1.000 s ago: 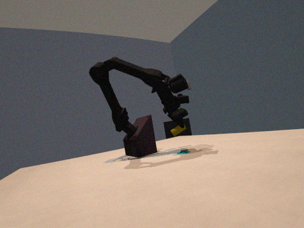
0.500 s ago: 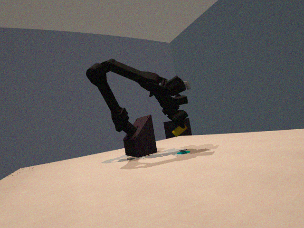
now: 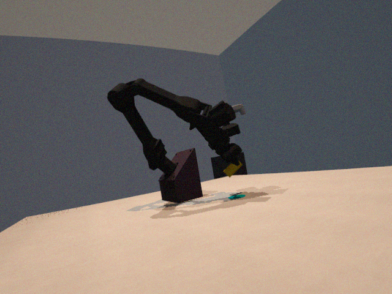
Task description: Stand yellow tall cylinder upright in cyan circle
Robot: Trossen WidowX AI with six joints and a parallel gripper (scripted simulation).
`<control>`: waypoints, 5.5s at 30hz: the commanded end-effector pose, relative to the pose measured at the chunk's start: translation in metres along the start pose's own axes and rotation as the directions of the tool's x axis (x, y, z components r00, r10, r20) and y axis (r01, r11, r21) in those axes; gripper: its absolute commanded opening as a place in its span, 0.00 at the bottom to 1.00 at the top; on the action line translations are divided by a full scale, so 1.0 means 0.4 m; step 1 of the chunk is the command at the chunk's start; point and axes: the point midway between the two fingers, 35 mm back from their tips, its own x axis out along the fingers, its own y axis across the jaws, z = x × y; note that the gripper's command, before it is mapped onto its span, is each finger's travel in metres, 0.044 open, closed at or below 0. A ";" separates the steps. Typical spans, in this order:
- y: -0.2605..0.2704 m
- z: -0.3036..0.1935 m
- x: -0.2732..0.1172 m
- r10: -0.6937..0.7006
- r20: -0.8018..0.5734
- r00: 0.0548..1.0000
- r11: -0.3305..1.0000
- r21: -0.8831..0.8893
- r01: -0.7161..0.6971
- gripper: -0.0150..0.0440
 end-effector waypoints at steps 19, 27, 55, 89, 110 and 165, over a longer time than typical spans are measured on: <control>-0.001 -0.005 0.001 0.028 0.156 0.987 0.999 -0.025 -0.025 0.43; -0.002 -0.006 -0.001 0.031 0.213 0.977 0.999 -0.037 -0.023 0.43; -0.008 -0.010 -0.021 0.019 0.405 0.914 0.996 -0.082 0.016 0.43; -0.010 -0.023 -0.062 -0.028 0.610 0.792 0.983 -0.129 0.134 0.43; -0.006 -0.037 -0.095 -0.066 0.714 0.697 0.960 -0.145 0.238 0.43; -0.061 -0.130 -0.008 -0.090 0.769 0.633 0.933 -0.157 0.323 0.43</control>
